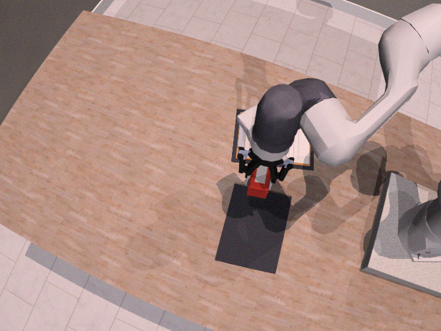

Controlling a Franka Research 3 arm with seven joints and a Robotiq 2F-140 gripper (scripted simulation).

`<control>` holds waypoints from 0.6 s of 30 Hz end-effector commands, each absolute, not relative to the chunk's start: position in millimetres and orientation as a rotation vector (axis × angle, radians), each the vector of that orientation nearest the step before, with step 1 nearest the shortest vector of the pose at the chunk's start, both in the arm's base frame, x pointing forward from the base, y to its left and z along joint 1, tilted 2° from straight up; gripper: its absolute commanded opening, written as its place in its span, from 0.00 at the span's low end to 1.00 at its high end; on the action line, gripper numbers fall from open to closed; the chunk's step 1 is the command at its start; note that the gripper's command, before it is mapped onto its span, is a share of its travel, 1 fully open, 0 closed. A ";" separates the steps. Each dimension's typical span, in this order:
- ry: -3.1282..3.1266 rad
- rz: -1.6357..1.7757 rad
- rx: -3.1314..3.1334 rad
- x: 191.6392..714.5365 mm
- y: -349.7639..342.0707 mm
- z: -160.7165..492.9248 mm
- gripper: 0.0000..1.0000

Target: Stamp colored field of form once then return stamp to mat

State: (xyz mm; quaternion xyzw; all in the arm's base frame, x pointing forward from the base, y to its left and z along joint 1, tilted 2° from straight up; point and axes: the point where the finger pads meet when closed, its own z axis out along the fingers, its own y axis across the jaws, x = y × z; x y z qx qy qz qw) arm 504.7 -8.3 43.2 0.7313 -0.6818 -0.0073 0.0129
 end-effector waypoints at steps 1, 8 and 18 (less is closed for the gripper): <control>-2.004 -0.035 2.385 510.5 -78.0 44.1 0.21; -2.007 -0.037 2.381 510.9 -193.4 44.9 0.21; -2.007 -0.037 2.381 512.0 -198.2 44.1 0.21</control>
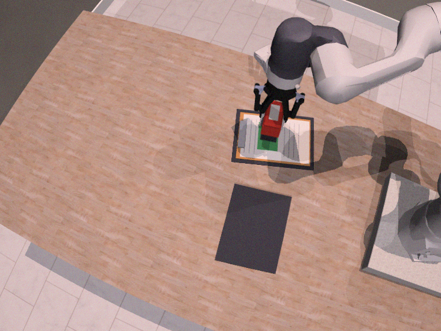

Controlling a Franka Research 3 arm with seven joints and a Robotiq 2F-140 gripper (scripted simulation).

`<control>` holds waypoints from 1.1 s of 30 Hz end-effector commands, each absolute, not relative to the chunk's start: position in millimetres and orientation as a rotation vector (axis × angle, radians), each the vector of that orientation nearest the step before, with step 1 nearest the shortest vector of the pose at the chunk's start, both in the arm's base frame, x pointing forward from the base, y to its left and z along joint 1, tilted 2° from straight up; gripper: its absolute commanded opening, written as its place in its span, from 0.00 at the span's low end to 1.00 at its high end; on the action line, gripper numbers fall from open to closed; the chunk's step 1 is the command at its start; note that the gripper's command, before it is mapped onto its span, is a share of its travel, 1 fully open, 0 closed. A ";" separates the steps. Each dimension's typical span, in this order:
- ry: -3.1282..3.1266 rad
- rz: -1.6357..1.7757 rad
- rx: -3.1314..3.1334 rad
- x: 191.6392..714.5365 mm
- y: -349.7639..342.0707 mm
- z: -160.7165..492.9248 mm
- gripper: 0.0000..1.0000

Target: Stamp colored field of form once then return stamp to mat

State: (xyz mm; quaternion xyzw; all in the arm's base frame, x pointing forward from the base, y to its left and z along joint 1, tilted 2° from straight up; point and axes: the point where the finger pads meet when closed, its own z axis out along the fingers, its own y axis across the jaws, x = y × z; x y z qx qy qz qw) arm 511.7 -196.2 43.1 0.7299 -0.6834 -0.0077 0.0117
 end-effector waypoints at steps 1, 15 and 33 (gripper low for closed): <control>-2.007 -0.037 2.381 512.2 -199.0 44.0 0.21; -2.007 -0.037 2.381 513.2 -195.6 44.7 0.21; -2.007 -0.037 2.381 513.7 -193.1 44.0 0.21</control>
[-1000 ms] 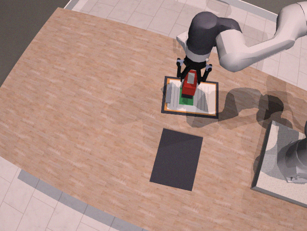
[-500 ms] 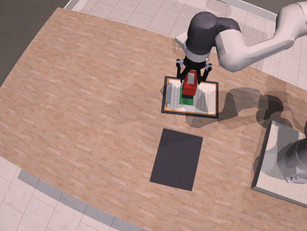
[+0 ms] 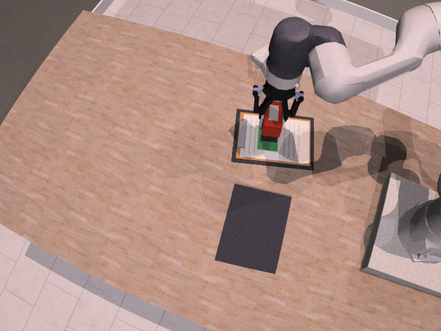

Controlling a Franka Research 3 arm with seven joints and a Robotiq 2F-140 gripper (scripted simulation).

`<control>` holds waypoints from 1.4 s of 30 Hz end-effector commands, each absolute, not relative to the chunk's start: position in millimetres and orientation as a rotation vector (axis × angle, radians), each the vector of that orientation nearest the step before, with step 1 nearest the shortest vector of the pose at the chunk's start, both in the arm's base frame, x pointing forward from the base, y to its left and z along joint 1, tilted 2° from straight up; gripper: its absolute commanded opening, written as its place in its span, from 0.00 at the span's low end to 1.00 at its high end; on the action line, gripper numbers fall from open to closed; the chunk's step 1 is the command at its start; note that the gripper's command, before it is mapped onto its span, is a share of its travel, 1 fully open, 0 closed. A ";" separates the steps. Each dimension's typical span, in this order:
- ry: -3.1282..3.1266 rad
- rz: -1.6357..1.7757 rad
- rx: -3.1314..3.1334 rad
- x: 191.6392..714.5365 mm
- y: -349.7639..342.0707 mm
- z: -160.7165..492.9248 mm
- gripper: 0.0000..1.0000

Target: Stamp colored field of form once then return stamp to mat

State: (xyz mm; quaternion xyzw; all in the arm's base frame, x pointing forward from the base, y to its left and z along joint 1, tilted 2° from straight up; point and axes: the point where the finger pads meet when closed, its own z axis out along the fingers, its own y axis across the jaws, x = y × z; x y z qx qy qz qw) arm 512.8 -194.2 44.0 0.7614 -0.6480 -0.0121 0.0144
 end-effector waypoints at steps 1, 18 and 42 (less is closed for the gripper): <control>-2.007 -0.037 2.381 513.6 -193.1 43.1 0.21; -2.007 -0.037 2.381 512.4 -192.0 13.0 0.21; -2.007 -0.037 2.381 512.3 -191.8 3.9 0.21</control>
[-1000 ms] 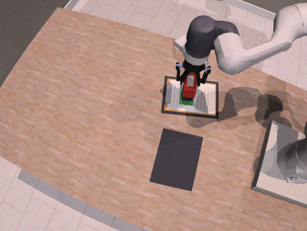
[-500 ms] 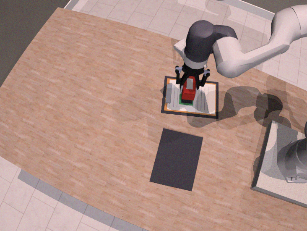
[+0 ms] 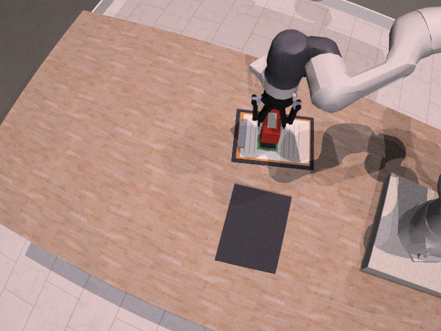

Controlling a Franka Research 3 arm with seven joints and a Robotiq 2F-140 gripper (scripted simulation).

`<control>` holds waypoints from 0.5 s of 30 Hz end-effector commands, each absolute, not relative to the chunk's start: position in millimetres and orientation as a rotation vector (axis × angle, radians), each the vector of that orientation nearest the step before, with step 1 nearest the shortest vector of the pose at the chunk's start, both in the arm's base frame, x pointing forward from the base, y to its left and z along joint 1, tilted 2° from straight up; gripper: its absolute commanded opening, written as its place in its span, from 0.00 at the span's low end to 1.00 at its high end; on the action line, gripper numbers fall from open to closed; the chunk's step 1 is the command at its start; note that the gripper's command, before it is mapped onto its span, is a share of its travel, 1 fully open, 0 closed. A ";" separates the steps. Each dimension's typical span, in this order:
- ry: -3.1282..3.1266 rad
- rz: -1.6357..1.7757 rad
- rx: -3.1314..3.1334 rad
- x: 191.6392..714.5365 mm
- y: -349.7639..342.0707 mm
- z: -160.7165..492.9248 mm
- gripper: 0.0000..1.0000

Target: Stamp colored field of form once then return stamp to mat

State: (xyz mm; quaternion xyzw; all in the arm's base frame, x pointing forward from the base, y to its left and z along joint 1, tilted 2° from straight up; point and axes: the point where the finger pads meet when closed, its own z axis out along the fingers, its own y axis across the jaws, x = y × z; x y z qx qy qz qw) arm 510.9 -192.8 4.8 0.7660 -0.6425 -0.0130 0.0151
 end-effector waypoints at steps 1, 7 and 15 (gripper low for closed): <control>-2.007 -0.037 2.381 512.4 -191.8 3.6 0.21; -2.007 -0.037 2.381 512.4 -191.9 3.5 0.21; -2.007 -0.037 2.381 512.3 -191.9 0.7 0.21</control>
